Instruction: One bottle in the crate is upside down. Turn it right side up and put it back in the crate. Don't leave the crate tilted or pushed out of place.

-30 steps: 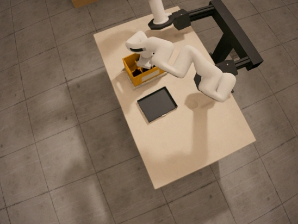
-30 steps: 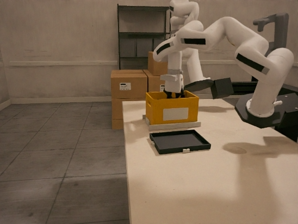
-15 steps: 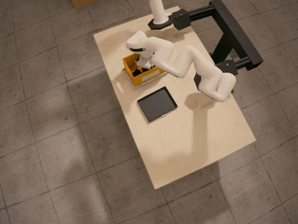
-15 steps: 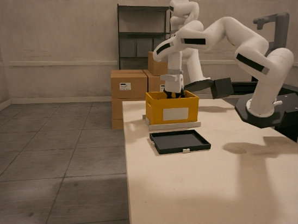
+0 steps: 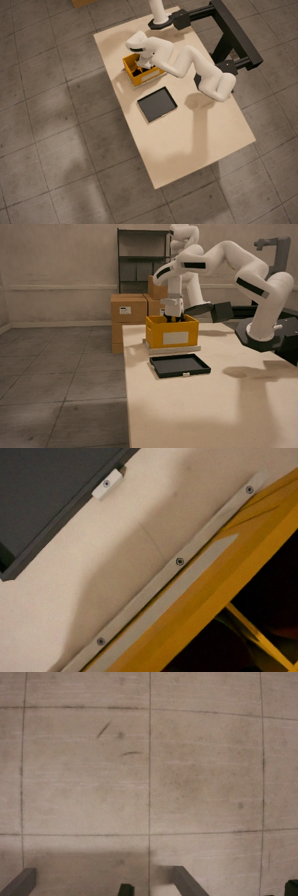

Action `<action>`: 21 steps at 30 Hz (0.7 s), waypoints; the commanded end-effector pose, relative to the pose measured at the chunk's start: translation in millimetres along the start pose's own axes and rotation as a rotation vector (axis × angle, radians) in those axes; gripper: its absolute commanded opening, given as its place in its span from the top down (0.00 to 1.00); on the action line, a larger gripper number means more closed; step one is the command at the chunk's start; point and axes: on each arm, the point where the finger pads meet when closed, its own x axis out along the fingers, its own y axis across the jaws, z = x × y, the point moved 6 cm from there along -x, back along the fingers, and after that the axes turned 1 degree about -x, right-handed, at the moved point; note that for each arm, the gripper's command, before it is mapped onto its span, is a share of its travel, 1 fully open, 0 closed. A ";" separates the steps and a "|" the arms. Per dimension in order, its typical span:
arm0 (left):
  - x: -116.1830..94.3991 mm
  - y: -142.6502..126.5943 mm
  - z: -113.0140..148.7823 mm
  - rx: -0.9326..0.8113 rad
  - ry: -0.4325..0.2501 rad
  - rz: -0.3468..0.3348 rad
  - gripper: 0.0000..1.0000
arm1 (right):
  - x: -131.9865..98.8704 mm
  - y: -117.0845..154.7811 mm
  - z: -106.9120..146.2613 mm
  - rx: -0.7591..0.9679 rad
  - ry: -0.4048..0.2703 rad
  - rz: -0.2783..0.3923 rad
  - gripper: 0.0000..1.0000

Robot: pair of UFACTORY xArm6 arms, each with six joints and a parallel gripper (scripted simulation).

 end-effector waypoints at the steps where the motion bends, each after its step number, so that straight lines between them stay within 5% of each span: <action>1: -1.9 1.0 -0.1 -0.001 0.000 0.004 0.70 | -1.7 0.0 -0.7 0.000 0.004 0.000 0.00; 21: -1.9 1.0 -0.1 -0.001 0.000 0.004 0.59 | -1.7 0.0 -0.7 0.000 0.004 0.000 0.00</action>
